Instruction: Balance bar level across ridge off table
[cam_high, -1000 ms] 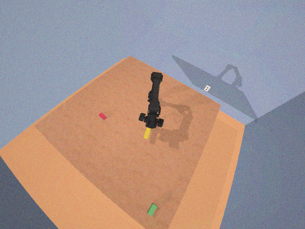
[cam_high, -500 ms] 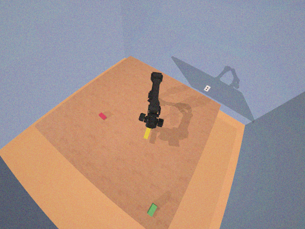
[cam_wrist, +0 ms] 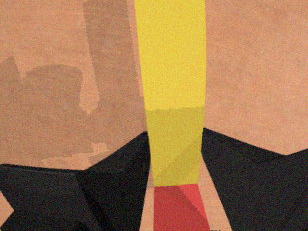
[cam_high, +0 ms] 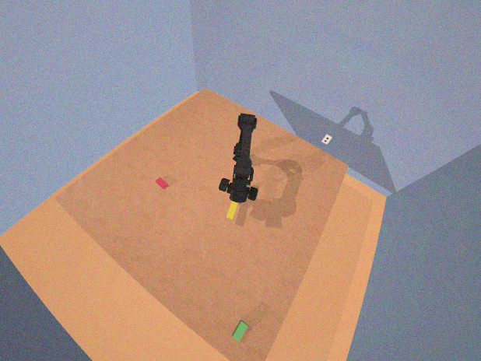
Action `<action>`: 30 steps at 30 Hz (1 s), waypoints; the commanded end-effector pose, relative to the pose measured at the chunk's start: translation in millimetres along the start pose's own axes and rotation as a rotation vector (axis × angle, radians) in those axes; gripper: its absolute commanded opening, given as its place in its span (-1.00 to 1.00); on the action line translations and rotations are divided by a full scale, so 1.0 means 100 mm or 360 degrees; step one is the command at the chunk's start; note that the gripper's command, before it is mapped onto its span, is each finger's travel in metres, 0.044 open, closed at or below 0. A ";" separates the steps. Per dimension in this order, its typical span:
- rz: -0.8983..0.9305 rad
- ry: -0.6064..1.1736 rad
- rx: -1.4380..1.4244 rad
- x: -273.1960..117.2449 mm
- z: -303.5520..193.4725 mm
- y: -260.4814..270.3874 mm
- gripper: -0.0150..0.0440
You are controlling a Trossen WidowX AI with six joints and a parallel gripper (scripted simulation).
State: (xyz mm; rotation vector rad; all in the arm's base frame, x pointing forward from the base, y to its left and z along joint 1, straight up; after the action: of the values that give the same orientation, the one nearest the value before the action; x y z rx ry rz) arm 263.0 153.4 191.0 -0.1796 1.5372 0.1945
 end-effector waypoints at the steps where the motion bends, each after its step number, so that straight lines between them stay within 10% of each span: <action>1: 0.0003 -0.0003 -0.0004 0.00 0.00 0.00 -0.49; 30: 0.0003 -0.0003 -0.0004 0.03 0.00 0.00 -0.49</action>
State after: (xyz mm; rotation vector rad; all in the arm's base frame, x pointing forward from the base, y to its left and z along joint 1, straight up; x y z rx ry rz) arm 262.7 153.2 188.9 -0.1790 1.5383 0.1950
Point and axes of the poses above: the point midway between the two fingers, 35 mm back from their tips, its own x axis out along the fingers, its own y axis across the jaws, z = x × y, the point moved 8 cm from there along -x, back along the fingers, and after that the axes turned 4 degrees about x, right-handed, at the moved point
